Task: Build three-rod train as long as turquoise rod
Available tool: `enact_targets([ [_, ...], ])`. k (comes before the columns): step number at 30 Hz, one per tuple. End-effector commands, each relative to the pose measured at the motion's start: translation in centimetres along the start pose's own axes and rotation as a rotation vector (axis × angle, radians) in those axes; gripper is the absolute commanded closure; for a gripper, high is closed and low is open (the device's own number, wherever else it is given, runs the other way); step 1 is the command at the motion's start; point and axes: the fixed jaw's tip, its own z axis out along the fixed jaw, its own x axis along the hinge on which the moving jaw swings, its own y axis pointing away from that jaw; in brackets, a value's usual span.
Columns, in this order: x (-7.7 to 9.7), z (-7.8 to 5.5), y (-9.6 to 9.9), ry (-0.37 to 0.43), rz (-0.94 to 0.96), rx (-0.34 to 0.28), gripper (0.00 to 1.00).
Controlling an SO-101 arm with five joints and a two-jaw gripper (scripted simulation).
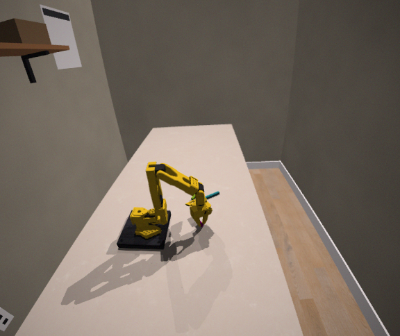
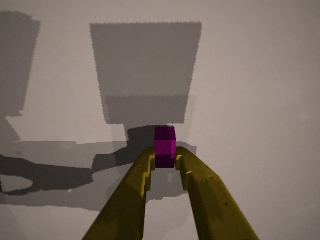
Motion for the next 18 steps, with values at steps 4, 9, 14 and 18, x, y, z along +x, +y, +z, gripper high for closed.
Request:
enact_targets([
  [4,-0.11,0.38,0.52,-0.013,0.000,-0.023,0.95],
  [9,-0.11,0.38,0.52,-0.013,0.000,-0.023,0.94],
  [14,-0.11,0.38,0.52,-0.013,0.000,-0.023,0.94],
  [18,-0.11,0.38,0.52,-0.013,0.000,-0.023,0.93],
])
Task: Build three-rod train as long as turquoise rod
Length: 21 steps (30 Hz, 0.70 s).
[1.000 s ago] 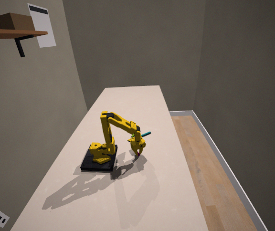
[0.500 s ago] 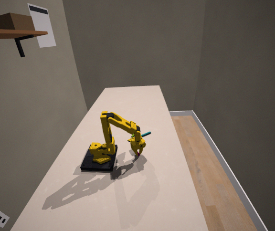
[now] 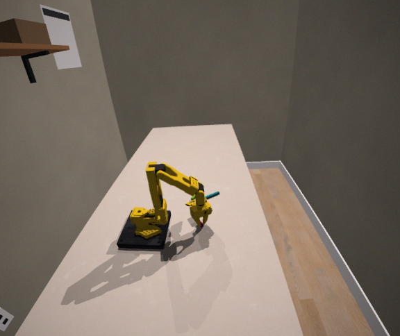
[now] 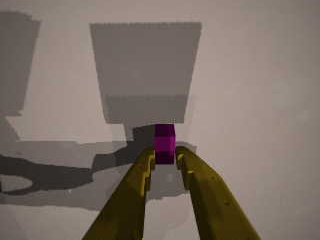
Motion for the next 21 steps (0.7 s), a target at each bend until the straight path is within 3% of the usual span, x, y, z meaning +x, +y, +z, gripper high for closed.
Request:
enact_targets([
  [1,-0.11,0.39,0.52,-0.013,0.000,-0.023,0.93],
  [21,-0.11,0.39,0.52,-0.013,0.000,-0.023,0.83],
])
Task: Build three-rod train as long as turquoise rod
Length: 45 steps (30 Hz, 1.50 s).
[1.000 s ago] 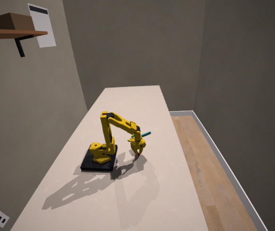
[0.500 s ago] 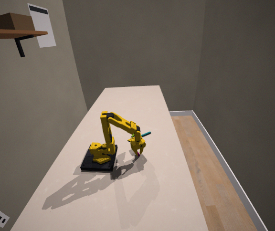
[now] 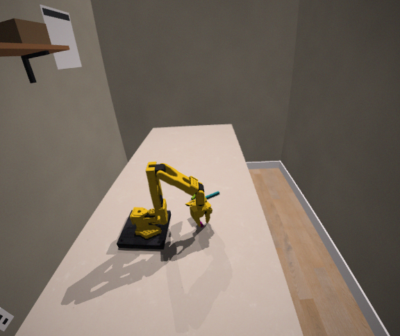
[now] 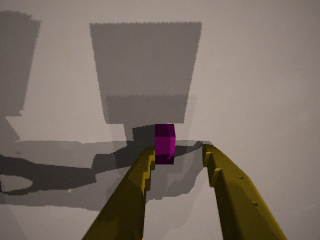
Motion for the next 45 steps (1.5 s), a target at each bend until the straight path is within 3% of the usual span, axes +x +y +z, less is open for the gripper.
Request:
enact_targets([
  [1,-0.11,0.39,0.52,-0.013,0.000,-0.023,0.83],
  [45,-0.12,0.00,1.30,-0.014,0.000,-0.022,0.83],
])
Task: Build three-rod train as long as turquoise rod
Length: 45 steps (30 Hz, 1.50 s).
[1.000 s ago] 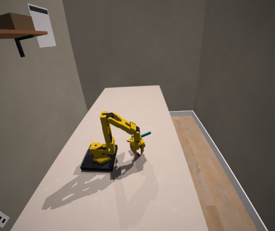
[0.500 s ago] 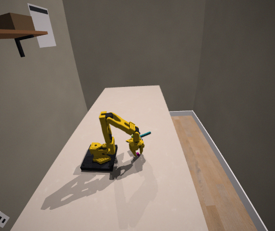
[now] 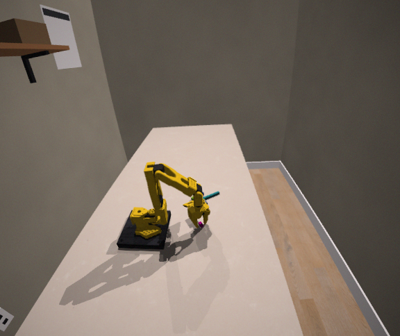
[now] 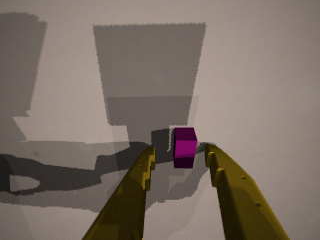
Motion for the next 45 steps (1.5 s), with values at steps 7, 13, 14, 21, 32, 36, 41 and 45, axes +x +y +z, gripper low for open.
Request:
enact_targets([
  [7,0.0,-0.7,0.2,-0.003,0.001,-0.003,0.83],
  [13,0.0,-1.1,0.2,-0.003,0.001,-0.003,0.83],
  [14,0.0,-1.3,0.2,-0.003,0.001,-0.003,0.83],
  [21,0.0,-1.9,0.3,-0.003,0.001,-0.003,0.83],
  [32,0.0,-2.0,0.3,-0.003,0.001,-0.003,0.83],
  [36,0.0,-2.3,0.2,-0.003,0.001,-0.003,0.83],
  [41,0.0,-2.9,0.2,-0.003,0.001,-0.003,0.83],
  [45,0.0,-3.3,0.2,-0.003,0.001,-0.003,0.83],
])
